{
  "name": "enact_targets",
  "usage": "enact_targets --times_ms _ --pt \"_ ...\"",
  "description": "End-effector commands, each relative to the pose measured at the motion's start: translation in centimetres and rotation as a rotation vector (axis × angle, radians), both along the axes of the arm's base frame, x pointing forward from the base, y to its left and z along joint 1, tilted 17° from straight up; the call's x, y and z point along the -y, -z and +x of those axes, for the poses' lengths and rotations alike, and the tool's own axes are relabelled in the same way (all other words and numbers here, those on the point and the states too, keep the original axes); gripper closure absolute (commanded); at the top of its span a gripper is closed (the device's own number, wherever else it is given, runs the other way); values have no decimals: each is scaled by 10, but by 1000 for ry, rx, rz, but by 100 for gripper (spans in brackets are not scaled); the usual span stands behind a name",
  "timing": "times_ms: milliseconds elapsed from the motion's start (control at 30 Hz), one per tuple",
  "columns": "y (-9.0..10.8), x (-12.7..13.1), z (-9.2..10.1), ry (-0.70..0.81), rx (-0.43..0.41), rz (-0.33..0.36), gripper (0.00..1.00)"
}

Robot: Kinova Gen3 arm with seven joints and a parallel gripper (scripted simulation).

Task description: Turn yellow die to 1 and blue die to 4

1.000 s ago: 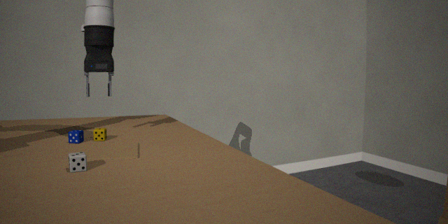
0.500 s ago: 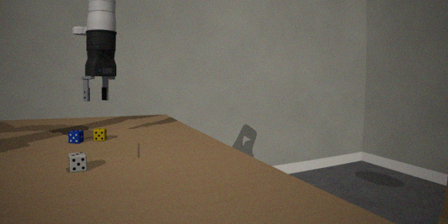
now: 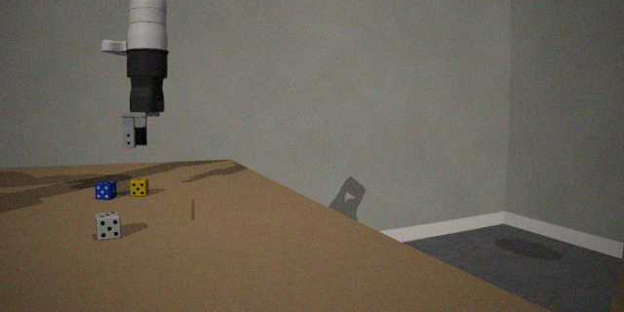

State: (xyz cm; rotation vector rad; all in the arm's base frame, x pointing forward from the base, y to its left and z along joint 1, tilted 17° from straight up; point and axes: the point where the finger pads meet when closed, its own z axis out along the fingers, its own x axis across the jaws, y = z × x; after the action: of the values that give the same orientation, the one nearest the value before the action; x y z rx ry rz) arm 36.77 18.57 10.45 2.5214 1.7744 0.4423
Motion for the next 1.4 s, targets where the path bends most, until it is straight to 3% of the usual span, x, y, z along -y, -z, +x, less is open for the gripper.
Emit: enact_targets --times_ms 0,333,567,600,1367 --pt "2 2 1 -4 -8 2 0" --pt "4 4 6 -165 23 -34 0" --pt "4 4 6 -173 25 -36 0" --pt "4 4 6 -173 25 -36 13" --pt "4 4 6 -173 25 -36 13"
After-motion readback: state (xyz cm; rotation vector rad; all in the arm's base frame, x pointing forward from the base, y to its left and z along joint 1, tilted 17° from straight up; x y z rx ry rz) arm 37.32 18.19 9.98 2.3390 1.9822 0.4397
